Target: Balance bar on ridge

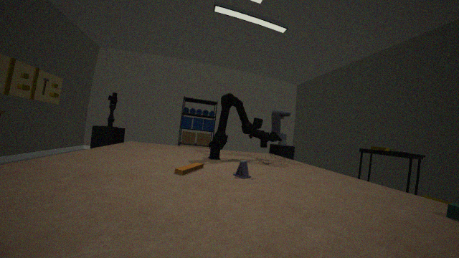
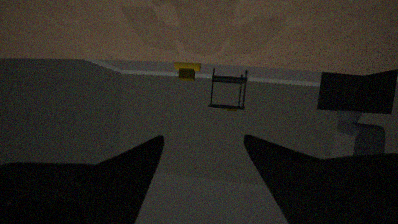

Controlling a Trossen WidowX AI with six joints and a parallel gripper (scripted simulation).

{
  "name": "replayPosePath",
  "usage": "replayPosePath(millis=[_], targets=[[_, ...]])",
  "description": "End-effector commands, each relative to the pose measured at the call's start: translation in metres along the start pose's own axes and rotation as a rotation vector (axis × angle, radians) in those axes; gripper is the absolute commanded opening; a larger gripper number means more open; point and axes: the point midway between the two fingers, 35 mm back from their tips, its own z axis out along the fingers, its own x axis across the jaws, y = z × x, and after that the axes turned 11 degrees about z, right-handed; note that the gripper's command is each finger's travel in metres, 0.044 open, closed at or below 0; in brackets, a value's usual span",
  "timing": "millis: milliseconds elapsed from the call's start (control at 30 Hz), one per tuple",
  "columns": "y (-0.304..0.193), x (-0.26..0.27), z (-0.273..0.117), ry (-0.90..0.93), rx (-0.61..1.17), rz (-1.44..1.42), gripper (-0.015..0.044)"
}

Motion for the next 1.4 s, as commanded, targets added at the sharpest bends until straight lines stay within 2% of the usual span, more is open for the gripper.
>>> replayPosePath(millis=[0,67,100,633,1367], targets=[[0.000,0.001,0.000,0.001,0.000,0.002,0.0374],[-0.003,0.008,0.002,0.013,0.004,0.014,0.0321],[-0.005,0.014,0.003,0.022,0.008,0.023,0.0315],[-0.019,0.089,0.015,0.159,0.004,0.236,0.0315],[-0.020,0.224,0.014,0.486,0.019,0.706,0.0315]])
